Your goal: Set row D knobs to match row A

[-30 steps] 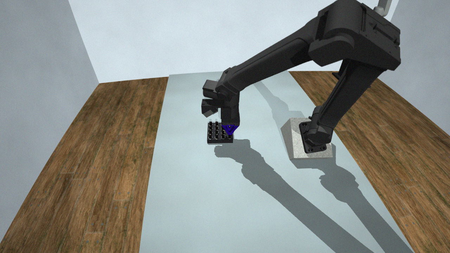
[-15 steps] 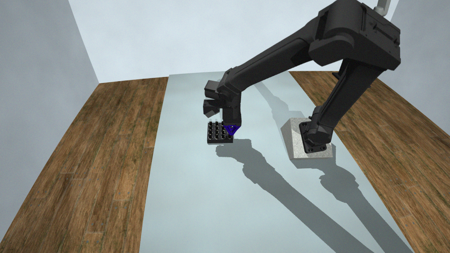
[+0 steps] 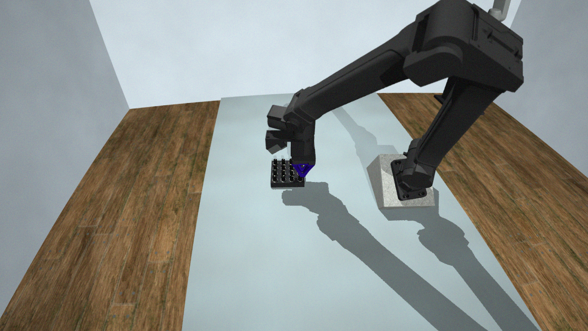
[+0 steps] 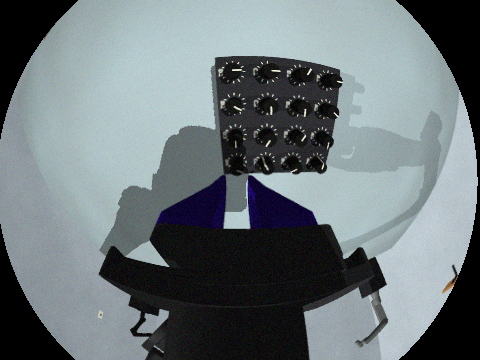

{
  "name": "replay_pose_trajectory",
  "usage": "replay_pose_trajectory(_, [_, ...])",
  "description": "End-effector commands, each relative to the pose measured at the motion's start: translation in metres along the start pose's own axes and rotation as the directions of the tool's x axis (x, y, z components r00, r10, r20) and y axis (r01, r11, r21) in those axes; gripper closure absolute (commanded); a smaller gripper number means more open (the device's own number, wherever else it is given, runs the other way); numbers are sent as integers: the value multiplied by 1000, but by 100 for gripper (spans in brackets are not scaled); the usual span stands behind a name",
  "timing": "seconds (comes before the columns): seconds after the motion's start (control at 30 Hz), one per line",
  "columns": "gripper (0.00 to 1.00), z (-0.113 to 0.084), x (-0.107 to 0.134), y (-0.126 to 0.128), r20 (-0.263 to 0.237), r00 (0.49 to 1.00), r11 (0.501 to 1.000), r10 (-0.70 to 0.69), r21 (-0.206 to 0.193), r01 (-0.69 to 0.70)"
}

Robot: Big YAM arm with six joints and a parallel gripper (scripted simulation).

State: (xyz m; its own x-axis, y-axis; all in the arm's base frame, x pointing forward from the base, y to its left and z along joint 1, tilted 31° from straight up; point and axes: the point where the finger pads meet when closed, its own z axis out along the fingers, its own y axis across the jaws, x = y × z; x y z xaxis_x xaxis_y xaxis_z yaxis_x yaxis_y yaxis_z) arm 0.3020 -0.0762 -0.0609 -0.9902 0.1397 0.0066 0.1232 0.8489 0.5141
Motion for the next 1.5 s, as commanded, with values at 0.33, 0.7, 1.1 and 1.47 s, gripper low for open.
replay_pose_trajectory(0.33, [80,-3,-11,-5,20,1000,1000,-13,6,12])
replay_pose_trajectory(0.7, [80,-6,-18,-5,27,999,1000,-18,10,17])
replay_pose_trajectory(1.1, [80,-3,-16,-3,17,1000,1000,-14,6,14])
replay_pose_trajectory(1.47, [80,-3,-16,-3,17,1000,1000,-14,6,14])
